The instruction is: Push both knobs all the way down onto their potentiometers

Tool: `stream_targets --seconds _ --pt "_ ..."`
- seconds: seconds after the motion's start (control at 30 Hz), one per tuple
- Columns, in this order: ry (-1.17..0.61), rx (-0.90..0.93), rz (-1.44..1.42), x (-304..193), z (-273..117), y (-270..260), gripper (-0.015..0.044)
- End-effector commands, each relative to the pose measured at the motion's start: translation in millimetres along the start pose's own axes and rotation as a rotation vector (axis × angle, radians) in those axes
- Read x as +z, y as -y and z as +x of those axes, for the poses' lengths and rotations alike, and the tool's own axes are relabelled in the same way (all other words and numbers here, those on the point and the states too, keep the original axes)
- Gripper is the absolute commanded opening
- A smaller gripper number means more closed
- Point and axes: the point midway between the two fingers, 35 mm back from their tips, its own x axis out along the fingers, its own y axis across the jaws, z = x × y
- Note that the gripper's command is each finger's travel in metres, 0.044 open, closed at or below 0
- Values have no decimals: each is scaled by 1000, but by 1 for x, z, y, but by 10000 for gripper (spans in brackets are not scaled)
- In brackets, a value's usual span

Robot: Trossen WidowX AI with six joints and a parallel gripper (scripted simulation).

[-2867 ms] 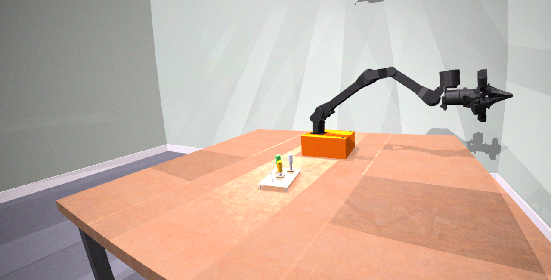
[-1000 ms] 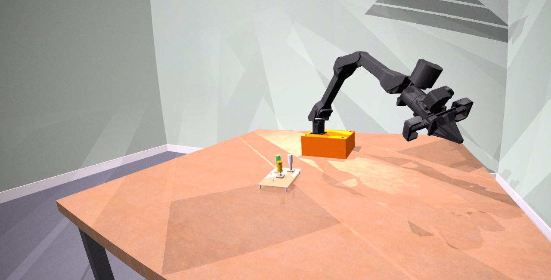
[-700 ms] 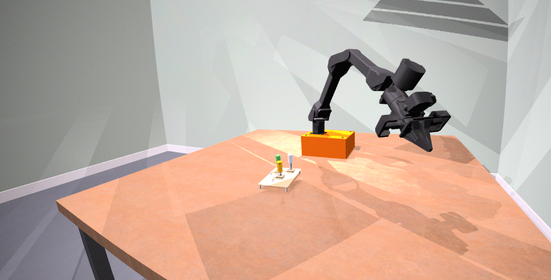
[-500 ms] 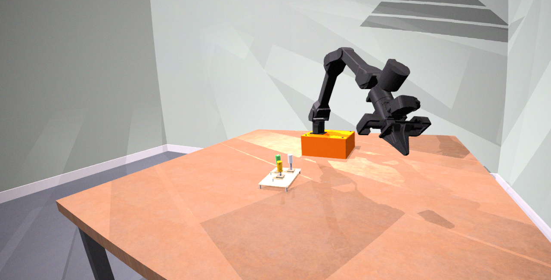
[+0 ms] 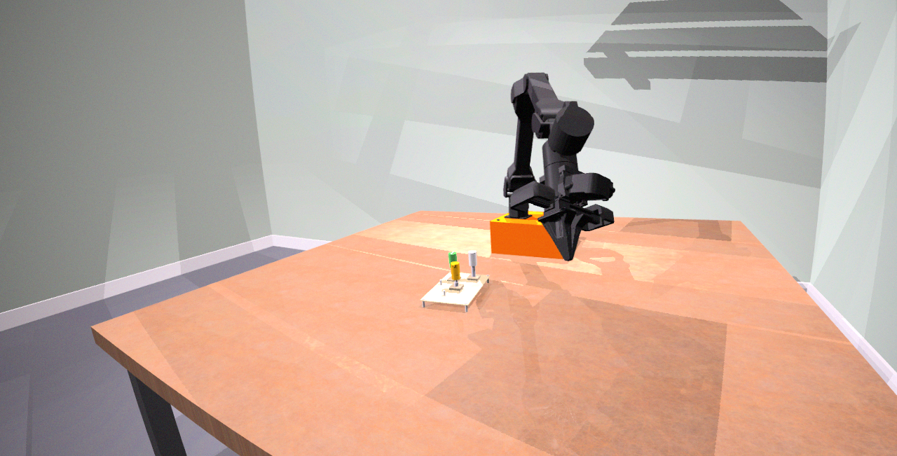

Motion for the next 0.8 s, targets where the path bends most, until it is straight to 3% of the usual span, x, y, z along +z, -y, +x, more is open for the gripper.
stream_targets --seconds 0.0,0.77 --pt "-65 24 -116 -31 -6 16 0" --pt "-267 386 -761 -207 -69 62 0"
